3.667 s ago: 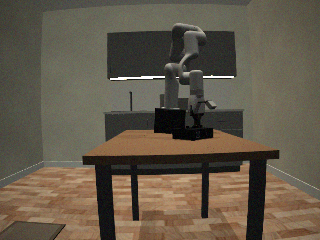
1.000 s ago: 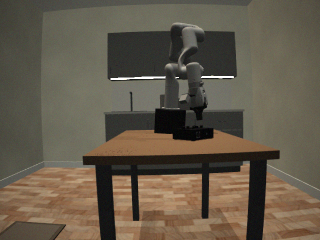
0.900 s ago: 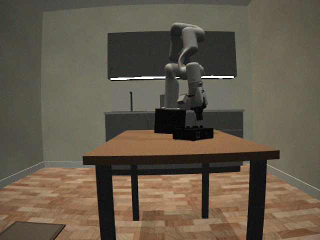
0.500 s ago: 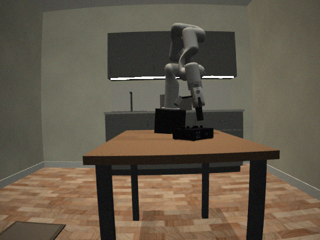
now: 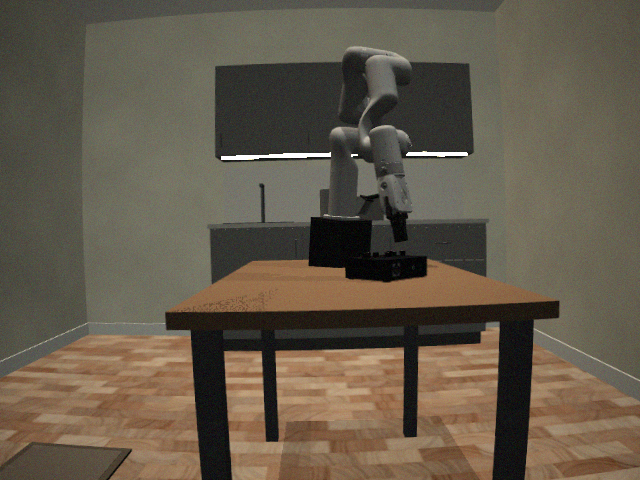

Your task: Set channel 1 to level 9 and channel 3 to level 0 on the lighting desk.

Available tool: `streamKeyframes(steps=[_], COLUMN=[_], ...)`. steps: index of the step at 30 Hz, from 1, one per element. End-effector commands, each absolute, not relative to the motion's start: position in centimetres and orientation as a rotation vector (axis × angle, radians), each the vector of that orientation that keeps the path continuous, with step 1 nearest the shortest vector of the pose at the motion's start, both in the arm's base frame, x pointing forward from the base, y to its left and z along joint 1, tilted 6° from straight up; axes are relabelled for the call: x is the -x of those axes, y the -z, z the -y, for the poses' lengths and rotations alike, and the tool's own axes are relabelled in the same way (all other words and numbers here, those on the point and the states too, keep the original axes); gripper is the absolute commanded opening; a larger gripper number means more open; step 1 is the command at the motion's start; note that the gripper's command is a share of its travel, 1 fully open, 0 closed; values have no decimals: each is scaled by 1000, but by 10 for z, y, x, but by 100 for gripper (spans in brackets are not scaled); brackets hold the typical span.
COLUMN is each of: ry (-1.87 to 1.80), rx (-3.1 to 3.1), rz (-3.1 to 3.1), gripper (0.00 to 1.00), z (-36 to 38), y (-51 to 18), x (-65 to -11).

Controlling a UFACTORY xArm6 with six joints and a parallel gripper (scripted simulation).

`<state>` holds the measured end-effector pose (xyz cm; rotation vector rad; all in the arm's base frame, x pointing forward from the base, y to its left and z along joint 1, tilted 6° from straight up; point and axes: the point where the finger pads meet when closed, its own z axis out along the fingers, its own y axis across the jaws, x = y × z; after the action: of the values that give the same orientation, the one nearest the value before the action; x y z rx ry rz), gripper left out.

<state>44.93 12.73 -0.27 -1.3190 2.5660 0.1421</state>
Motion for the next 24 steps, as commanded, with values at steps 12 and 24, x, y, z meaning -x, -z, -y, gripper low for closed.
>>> streamKeyframes(steps=[12, 24], ry=[-67, -67], rx=[1046, 1046], rz=[-2858, -2858], gripper=[0, 0], z=[-128, -128], y=[1, 1], x=[-451, -451])
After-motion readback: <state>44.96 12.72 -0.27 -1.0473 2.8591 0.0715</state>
